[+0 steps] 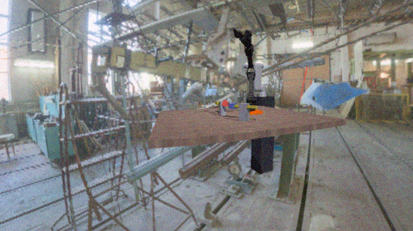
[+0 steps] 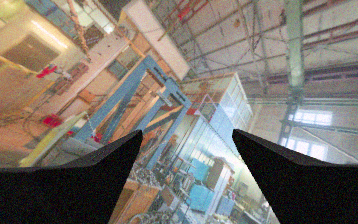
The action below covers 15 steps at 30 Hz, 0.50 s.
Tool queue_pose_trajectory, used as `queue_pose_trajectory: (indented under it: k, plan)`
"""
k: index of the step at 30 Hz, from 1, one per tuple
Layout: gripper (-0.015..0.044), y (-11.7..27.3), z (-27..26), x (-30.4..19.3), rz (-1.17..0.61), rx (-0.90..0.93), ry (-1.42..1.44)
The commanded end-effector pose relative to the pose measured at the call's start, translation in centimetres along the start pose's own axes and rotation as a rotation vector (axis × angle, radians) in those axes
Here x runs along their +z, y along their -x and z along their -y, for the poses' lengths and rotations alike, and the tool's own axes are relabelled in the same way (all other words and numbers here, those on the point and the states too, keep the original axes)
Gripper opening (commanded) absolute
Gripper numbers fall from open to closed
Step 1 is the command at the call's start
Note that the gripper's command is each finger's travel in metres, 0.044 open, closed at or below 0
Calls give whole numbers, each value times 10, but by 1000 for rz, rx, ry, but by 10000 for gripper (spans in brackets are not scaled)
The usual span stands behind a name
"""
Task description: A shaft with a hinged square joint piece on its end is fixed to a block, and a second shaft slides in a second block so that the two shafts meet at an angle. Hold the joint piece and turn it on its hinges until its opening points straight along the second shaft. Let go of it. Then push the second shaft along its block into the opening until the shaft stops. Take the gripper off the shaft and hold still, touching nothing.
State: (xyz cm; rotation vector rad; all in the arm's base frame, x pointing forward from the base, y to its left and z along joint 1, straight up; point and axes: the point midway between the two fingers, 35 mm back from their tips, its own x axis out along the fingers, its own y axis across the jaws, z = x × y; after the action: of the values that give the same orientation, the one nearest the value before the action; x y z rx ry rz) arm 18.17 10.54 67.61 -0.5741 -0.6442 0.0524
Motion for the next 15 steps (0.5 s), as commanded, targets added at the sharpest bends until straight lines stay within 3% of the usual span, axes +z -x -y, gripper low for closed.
queue_pose_trajectory:
  k: [1,15]
  plan:
    - [440,-15,-25,-15,-50,52,15]
    - [440,-42,-80,-73,-225,185,23]
